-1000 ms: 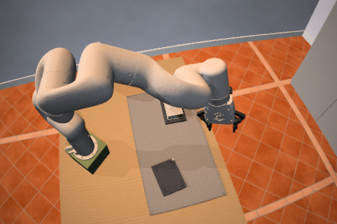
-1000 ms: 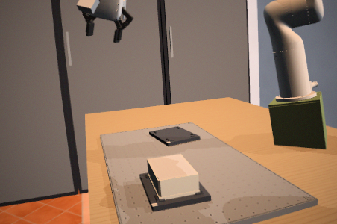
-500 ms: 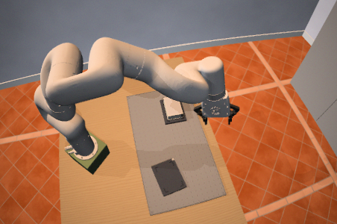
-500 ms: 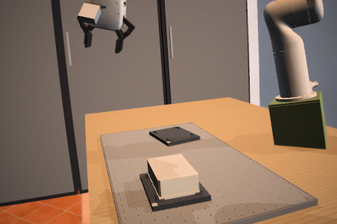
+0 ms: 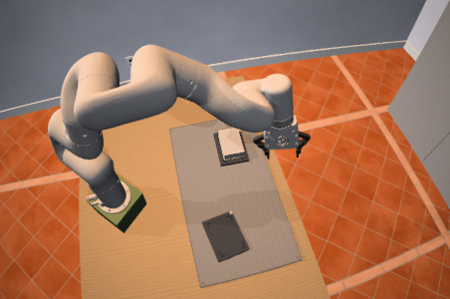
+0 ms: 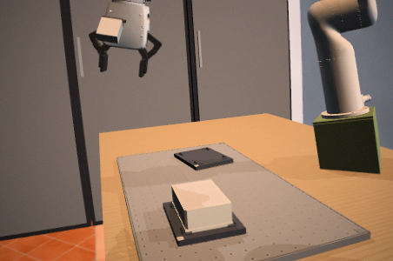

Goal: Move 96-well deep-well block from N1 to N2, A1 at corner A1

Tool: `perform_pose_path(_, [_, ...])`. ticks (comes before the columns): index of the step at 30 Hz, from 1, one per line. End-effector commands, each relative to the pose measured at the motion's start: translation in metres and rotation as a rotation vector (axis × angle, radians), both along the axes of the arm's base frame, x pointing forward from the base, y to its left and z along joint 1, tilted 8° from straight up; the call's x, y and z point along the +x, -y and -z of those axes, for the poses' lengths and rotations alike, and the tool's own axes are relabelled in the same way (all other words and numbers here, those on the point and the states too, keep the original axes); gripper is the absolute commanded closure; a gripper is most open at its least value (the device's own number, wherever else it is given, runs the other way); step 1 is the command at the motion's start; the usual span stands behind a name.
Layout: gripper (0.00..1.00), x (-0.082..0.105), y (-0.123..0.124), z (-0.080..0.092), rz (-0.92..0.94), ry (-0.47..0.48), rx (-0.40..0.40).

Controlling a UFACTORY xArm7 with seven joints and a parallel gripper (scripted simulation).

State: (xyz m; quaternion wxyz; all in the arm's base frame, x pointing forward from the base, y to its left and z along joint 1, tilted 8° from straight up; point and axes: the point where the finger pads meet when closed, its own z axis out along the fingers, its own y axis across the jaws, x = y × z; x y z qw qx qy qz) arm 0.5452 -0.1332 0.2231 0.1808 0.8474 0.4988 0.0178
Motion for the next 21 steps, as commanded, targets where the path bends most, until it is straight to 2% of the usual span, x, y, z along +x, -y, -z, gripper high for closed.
perform_pose_path(1, [0.0, 0.005, -0.017, 0.013, -0.013, -0.004, 0.005])
perform_pose_path(11, [0.0, 0.009, -0.045, 0.039, -0.013, -0.004, 0.005])
perform_pose_path(15, [0.0, 0.008, -0.06, 0.052, -0.109, -0.062, 0.041])
perform_pose_path(21, [0.0, 0.007, -0.083, 0.072, -0.109, -0.062, 0.041])
